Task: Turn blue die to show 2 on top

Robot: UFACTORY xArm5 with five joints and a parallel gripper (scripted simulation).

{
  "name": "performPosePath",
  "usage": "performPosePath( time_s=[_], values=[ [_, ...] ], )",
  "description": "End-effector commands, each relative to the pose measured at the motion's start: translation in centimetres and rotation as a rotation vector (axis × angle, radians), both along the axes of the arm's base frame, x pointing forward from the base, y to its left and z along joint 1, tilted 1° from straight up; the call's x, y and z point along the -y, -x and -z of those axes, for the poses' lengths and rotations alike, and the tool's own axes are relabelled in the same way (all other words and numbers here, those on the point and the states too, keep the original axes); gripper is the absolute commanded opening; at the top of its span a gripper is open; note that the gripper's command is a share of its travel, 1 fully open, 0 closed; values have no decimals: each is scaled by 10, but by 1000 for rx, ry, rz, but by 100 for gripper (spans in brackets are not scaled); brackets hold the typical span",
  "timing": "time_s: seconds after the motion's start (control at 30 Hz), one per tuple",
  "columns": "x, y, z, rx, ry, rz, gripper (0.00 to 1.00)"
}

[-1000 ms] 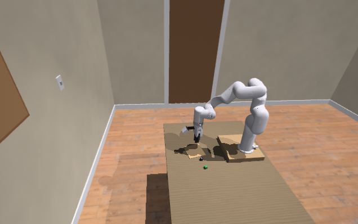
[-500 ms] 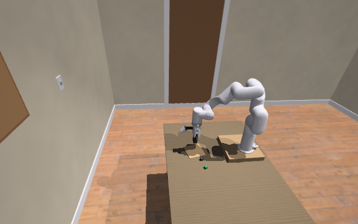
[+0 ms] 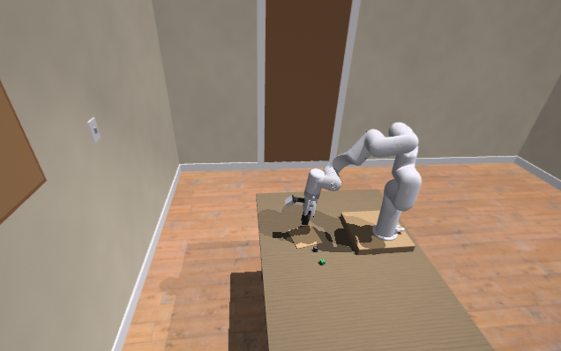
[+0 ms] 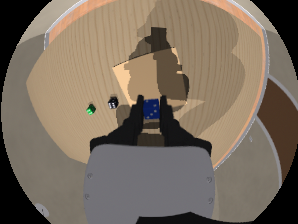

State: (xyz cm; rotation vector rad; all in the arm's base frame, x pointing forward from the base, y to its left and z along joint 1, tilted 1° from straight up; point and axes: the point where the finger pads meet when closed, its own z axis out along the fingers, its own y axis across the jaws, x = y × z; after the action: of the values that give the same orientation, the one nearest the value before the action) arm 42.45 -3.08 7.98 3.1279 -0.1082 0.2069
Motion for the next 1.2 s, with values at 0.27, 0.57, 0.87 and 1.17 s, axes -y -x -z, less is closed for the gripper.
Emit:
performPosePath(
  time_s=[0.27, 0.57, 0.87, 1.17],
  values=[
    [1, 2, 0, 362, 28, -2, 15],
    [1, 5, 0, 563, 45, -3, 15],
    [1, 6, 1, 775, 62, -5, 15],
    [1, 8, 1, 832, 67, -6, 15]
  ],
)
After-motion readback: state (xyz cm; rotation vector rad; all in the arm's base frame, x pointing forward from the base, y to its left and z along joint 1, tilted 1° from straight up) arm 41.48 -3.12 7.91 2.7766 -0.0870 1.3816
